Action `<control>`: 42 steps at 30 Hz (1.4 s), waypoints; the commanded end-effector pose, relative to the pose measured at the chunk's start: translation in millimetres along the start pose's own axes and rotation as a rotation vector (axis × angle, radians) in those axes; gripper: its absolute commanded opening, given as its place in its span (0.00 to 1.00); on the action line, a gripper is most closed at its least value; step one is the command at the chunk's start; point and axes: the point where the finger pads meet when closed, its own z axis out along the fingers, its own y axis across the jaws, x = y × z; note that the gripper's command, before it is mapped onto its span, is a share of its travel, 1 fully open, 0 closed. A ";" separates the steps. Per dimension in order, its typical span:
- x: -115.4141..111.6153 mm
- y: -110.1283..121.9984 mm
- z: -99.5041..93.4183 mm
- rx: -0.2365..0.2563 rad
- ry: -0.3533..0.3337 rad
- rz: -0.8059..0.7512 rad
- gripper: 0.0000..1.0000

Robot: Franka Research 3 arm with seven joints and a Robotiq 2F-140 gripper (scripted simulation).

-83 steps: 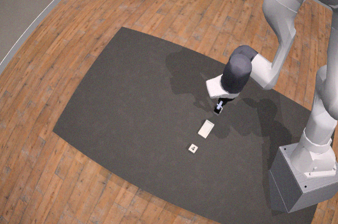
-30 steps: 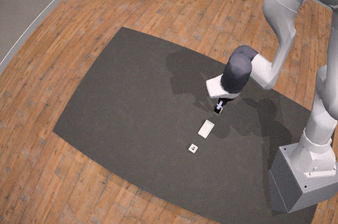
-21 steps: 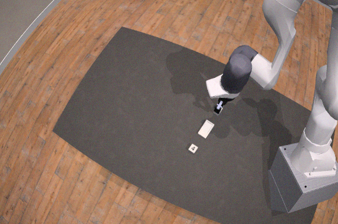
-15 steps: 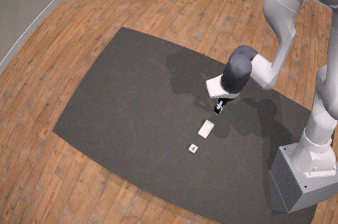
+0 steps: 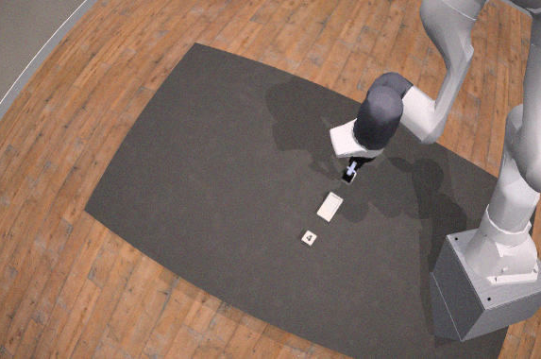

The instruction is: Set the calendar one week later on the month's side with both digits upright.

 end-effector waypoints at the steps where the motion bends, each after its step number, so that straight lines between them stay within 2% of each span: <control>1: -0.1 0.3 0.8 0.001 0.000 0.002 0.21; 10: -0.1 0.3 0.8 0.001 0.000 0.002 0.28; 25: -0.1 0.3 -2.4 0.001 0.000 0.002 0.28; 29: -0.1 0.3 -14.0 0.001 0.000 0.002 0.28; 35: -0.1 0.3 -44.3 0.001 0.000 0.002 0.28; 37: -0.1 0.3 -44.3 0.001 0.000 0.002 0.28; 42: -0.1 0.3 -70.2 0.001 0.000 0.002 0.28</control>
